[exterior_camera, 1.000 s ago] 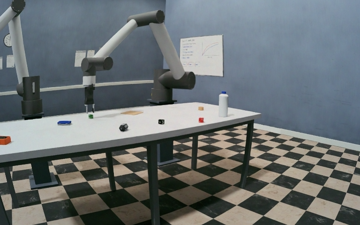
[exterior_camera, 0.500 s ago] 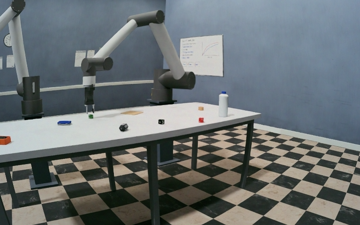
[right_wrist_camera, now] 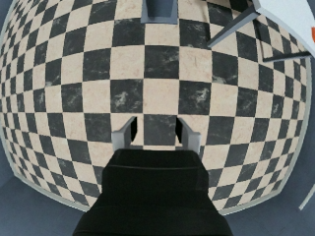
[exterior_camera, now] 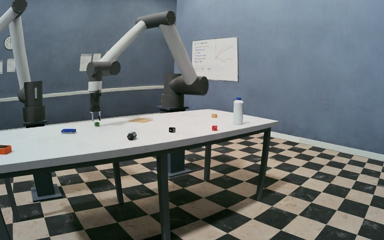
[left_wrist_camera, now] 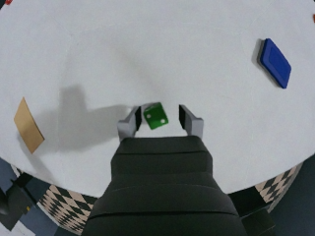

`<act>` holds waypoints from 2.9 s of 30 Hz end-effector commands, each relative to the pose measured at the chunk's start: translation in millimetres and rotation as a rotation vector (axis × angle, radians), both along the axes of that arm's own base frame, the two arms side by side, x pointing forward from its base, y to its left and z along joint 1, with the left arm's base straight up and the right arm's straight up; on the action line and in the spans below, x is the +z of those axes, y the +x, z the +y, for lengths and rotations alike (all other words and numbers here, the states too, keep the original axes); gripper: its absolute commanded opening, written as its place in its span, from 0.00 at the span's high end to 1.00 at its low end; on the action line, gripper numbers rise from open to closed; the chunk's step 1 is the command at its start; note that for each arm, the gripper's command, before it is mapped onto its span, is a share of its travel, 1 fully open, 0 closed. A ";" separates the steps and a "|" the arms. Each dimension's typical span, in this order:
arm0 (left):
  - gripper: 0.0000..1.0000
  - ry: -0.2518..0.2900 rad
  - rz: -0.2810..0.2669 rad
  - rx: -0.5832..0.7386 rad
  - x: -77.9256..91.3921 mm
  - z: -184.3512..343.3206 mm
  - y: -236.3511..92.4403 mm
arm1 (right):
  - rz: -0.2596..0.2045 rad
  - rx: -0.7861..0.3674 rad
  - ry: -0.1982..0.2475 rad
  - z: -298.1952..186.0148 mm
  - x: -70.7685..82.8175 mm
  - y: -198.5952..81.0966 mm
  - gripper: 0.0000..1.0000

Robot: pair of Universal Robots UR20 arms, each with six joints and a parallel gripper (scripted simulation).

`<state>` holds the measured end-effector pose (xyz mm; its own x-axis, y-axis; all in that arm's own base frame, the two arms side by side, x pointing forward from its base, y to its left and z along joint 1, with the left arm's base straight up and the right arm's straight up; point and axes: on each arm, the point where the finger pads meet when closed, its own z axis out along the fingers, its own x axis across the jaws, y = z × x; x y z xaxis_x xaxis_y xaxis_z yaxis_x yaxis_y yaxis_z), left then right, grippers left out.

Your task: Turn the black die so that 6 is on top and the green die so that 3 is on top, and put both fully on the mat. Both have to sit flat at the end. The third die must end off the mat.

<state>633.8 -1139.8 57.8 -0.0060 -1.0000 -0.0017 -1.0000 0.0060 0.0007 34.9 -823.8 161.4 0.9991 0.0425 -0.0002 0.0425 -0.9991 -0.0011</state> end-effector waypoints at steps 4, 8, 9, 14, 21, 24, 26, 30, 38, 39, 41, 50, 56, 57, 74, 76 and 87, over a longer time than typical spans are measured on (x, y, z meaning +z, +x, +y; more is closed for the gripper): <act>0.00 -0.002 -0.001 0.000 1.7 -0.7 0.3 | 0.000 0.000 -0.001 -0.4 0.6 0.1 0.00; 0.00 -0.002 -0.001 0.000 1.7 -0.7 0.3 | 0.000 0.000 -0.001 -0.4 0.6 0.1 0.00; 0.00 -0.002 -0.001 0.000 1.7 -0.6 0.4 | 0.000 0.000 -0.001 -0.4 0.6 0.1 0.00; 0.00 -0.002 -0.001 0.000 1.7 0.5 1.7 | 0.000 0.000 -0.001 -0.4 0.6 0.1 0.00; 0.00 -0.002 -0.001 0.000 1.7 4.0 6.0 | 0.000 0.000 -0.001 -0.4 0.6 0.1 0.00; 0.00 -0.002 -0.001 0.000 1.7 7.6 10.5 | 0.000 0.000 -0.001 -0.4 0.6 0.1 0.00; 0.00 -0.002 -0.001 0.000 1.7 10.8 14.4 | 0.000 0.000 -0.001 -0.4 0.6 0.1 0.00; 0.00 -0.002 -0.001 0.000 1.7 18.9 24.6 | 0.000 0.000 -0.001 -0.4 0.6 0.1 0.00; 0.00 -0.002 -0.001 0.000 1.7 36.0 45.7 | 0.000 0.000 -0.001 -0.4 0.6 0.1 0.00; 0.00 -0.002 -0.001 0.000 1.7 39.4 49.9 | 0.000 0.000 -0.001 -0.4 0.6 0.1 0.00; 0.00 -0.002 -0.001 0.000 1.7 46.6 58.8 | 0.000 0.000 -0.001 -0.4 0.6 0.1 0.00; 0.00 -0.002 -0.001 0.000 1.7 85.8 107.4 | 0.000 0.000 -0.001 -0.4 0.6 0.1 0.00; 0.00 -0.002 -0.001 0.000 1.7 106.1 132.5 | 0.000 0.000 -0.001 -0.4 0.6 0.1 0.00; 0.00 -0.002 -0.001 0.000 1.7 111.4 139.1 | 0.000 0.000 -0.001 -0.4 0.6 0.1 0.00; 0.00 -0.002 -0.001 0.000 1.7 195.9 243.8 | 0.000 0.000 -0.001 -0.4 0.6 0.1 0.00; 0.00 -0.002 -0.001 0.000 1.7 207.3 257.8 | 0.000 0.000 -0.001 -0.4 0.6 0.1 0.00; 0.00 -0.002 -0.001 0.000 1.7 260.9 324.3 | 0.000 0.000 -0.001 -0.4 0.6 0.1 0.00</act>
<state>931.7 -898.0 58.0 -0.0053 -1.0000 -0.0014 -1.0000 0.0053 0.0007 34.9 -823.8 161.4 0.9991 0.0425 -0.0002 0.0425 -0.9991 -0.0011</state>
